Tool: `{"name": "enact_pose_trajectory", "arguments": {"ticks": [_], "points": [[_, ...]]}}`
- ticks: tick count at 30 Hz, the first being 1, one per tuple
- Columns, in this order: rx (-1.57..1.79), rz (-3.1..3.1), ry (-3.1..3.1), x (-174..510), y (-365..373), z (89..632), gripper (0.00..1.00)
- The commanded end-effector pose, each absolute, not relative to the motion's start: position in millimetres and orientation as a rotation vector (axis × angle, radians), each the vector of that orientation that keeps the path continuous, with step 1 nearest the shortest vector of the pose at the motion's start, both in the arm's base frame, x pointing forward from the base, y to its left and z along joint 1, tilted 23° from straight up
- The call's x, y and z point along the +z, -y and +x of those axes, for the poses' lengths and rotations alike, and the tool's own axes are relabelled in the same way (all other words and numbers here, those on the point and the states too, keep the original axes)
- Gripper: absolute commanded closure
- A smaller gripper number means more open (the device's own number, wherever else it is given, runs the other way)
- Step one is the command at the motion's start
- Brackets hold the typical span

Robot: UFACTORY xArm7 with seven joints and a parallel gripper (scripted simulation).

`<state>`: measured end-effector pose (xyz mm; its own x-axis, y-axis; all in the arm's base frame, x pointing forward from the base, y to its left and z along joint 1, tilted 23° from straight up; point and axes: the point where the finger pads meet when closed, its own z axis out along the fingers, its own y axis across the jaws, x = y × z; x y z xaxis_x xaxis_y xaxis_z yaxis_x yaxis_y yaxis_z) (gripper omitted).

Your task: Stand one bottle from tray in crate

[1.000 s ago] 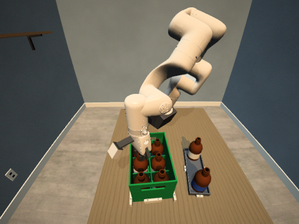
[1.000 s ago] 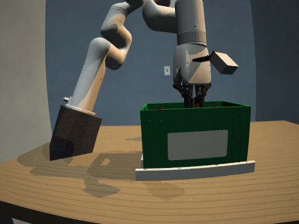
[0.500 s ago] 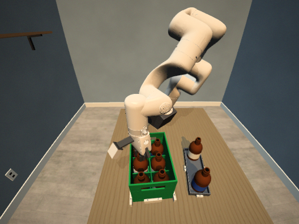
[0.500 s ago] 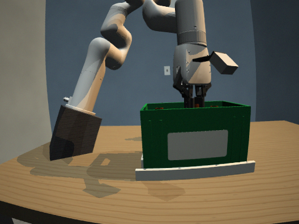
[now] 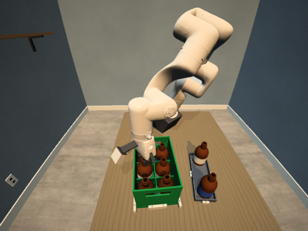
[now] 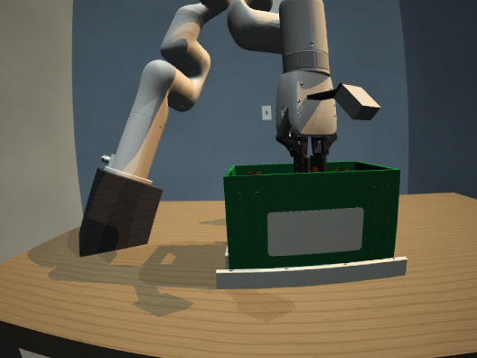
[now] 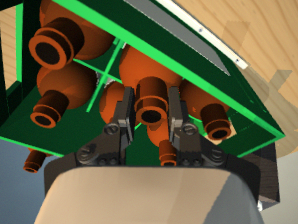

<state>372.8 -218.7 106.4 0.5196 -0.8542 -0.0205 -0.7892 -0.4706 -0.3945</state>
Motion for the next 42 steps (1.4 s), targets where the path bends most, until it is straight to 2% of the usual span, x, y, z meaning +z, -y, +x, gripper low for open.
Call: {"name": "enact_pose_trajectory", "arguments": {"ticks": [1, 42], "points": [[-0.26, -2.409, -1.363, 106.9, 220.0, 373.7, 1.0], [-0.26, -2.409, -1.363, 92.8, 216.7, 378.8, 1.0]]}}
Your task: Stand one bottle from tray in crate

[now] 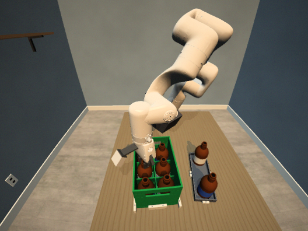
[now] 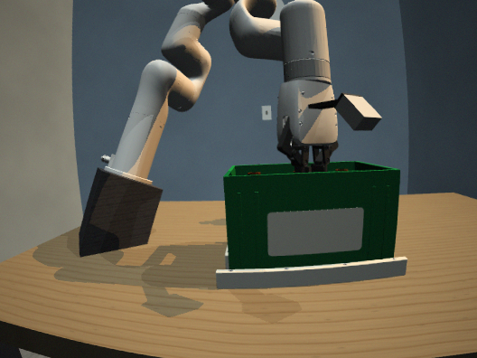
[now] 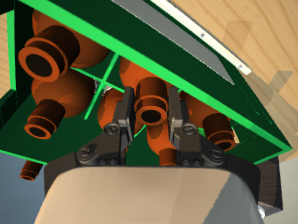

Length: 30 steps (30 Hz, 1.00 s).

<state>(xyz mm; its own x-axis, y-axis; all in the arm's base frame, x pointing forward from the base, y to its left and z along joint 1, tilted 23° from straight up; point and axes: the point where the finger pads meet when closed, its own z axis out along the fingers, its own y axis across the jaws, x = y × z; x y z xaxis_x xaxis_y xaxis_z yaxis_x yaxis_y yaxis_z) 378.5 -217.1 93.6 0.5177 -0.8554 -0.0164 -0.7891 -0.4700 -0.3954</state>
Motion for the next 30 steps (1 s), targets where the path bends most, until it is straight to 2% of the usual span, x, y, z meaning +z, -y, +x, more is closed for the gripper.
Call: {"name": "enact_pose_trajectory", "arguments": {"ticks": [1, 28, 29, 30], "points": [[-0.26, -2.409, -1.363, 92.7, 216.7, 378.9, 1.0], [-0.26, -2.409, -1.363, 91.7, 216.5, 379.2, 1.0], [-0.26, -2.409, -1.363, 91.7, 216.5, 379.2, 0.35], [-0.26, -2.409, -1.363, 91.7, 216.5, 379.2, 0.35]]}}
